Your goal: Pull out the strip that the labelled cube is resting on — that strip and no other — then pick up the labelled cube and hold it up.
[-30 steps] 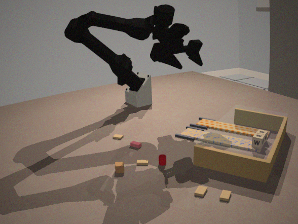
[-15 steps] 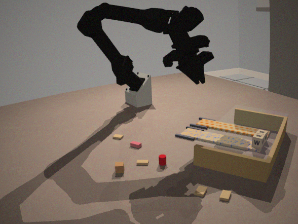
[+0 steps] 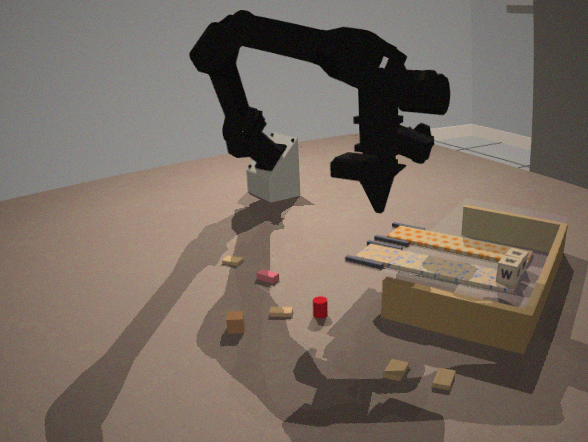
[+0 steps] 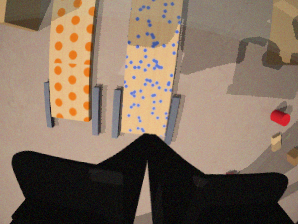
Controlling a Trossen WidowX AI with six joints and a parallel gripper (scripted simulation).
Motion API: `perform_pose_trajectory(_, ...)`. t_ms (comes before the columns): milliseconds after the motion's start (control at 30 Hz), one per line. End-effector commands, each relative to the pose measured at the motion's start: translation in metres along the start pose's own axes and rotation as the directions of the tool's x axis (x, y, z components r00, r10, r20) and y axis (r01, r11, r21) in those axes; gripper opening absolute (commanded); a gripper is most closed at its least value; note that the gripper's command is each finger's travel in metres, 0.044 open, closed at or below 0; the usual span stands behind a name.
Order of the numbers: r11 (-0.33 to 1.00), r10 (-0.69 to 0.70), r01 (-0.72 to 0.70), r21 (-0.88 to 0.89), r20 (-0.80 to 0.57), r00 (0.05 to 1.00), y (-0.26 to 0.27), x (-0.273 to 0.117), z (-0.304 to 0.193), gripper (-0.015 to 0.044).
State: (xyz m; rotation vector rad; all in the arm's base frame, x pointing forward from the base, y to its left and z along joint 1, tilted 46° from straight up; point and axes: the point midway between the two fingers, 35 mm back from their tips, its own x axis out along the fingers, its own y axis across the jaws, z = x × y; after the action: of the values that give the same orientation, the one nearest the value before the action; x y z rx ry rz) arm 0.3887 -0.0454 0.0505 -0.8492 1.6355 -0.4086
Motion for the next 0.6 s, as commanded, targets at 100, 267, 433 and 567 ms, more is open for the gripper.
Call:
perform_pose_trajectory(100,1.0,0.01,-0.01,-0.006,-0.009,1.0,0.003,0.005,0.001,0.0)
perform_pose_trajectory(267,1.0,0.01,-0.01,-0.006,-0.008,1.0,0.004,0.013,0.002,0.0)
perform_pose_trajectory(433,1.0,0.01,-0.01,-0.006,-0.008,1.0,0.004,0.021,0.002,0.0)
perform_pose_trajectory(567,1.0,0.01,-0.01,-0.006,-0.008,1.0,0.005,0.027,0.002,0.0)
